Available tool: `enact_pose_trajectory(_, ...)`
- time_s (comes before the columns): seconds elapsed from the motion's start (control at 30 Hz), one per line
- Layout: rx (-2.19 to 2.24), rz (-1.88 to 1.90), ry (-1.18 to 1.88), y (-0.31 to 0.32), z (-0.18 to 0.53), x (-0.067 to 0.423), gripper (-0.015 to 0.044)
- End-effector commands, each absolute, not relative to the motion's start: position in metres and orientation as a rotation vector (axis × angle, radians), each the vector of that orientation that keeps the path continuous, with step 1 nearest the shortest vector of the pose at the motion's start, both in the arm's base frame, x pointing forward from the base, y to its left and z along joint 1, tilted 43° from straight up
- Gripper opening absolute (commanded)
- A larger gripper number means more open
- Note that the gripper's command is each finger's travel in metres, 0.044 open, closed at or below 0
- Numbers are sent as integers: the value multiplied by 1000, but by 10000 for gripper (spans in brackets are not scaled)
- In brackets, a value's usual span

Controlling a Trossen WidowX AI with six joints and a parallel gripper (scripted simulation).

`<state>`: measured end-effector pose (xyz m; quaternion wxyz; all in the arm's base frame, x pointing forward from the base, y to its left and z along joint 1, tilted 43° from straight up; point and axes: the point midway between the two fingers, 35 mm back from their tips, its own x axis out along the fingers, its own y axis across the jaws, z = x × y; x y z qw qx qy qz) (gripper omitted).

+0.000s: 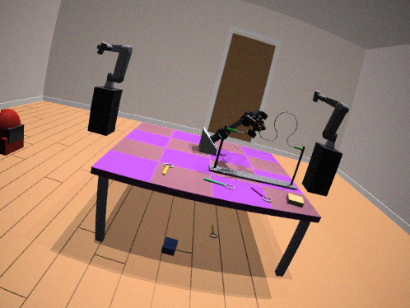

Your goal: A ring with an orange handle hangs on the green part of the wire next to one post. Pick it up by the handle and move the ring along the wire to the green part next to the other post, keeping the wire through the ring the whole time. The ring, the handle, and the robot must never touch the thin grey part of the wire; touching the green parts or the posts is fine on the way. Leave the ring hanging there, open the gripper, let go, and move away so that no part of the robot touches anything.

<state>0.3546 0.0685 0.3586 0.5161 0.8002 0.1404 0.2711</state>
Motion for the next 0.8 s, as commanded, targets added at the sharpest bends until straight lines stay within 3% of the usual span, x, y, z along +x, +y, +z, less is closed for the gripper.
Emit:
enact_pose_trajectory(0.0,2022,663,318,66,362,355,-150)
enact_pose_trajectory(0.77,2475,727,208,50,384,357,-150)
